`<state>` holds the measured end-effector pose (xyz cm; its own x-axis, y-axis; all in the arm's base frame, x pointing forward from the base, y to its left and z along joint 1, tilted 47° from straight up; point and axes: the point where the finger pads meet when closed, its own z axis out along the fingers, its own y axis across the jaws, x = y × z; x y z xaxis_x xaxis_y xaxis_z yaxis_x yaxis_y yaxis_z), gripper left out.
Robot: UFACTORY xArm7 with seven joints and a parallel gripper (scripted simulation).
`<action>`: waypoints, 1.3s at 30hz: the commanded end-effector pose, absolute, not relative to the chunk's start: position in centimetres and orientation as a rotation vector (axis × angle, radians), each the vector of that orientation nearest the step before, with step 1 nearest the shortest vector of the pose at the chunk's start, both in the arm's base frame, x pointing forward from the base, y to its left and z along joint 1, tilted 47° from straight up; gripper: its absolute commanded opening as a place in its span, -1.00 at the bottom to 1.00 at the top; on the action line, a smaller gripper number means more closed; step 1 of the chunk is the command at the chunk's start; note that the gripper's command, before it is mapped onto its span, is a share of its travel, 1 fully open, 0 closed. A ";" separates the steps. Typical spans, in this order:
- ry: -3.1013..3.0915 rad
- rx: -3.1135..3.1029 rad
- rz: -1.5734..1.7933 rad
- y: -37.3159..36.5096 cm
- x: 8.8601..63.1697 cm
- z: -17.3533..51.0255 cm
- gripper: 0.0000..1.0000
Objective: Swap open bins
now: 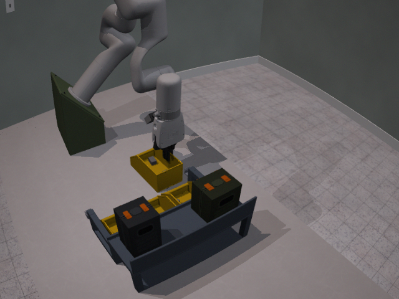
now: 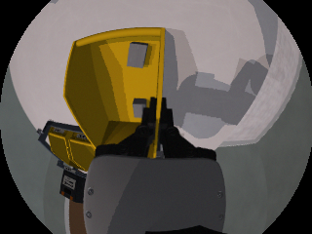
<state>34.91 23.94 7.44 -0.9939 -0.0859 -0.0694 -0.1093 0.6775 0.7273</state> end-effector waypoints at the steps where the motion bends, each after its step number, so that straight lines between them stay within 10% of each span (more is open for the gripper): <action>1: 2.848 -0.163 1.237 23.9 35.0 7.5 -1.00; 39: 2.848 -0.163 1.237 21.6 35.1 9.6 -1.00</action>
<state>35.00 22.34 8.86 -0.9939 -0.0854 -0.0695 -0.1091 0.6780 0.7269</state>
